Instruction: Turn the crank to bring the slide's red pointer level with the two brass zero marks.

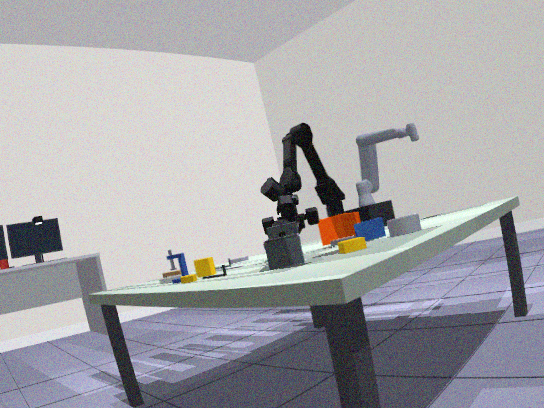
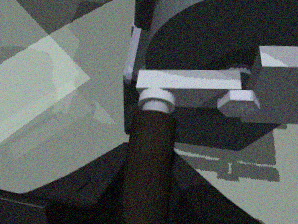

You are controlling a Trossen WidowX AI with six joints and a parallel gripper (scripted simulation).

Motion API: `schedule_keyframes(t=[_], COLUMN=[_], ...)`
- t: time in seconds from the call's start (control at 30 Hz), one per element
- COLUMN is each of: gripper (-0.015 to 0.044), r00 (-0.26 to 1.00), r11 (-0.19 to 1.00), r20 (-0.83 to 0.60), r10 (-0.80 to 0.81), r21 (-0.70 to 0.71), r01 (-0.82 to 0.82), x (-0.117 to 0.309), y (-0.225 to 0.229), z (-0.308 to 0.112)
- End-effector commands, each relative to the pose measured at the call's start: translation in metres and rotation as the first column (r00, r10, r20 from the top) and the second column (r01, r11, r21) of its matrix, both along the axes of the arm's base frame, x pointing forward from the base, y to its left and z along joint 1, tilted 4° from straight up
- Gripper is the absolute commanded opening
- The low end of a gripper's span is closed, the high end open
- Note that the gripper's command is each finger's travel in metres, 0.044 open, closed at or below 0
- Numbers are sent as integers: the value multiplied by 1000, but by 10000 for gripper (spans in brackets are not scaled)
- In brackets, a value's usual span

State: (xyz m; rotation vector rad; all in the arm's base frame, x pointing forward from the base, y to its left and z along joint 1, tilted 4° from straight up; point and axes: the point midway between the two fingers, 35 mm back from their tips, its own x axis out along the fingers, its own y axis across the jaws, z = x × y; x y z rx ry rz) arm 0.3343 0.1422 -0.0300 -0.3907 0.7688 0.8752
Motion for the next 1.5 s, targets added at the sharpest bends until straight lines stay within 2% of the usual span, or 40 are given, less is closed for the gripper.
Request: schedule_keyframes(t=[0.0,0.37,0.93,1.47], gripper=[0,0,440,440], r00=[1000,1000,1000,1000], r11=[1000,1000,1000,1000], r20=[0,0,0,0], r10=[1,0,0,0], r21=[4,0,0,1], r01=[-1,0,0,0], x=[0,0,0,2], y=[0,0,0,2], z=[1,0,0,51])
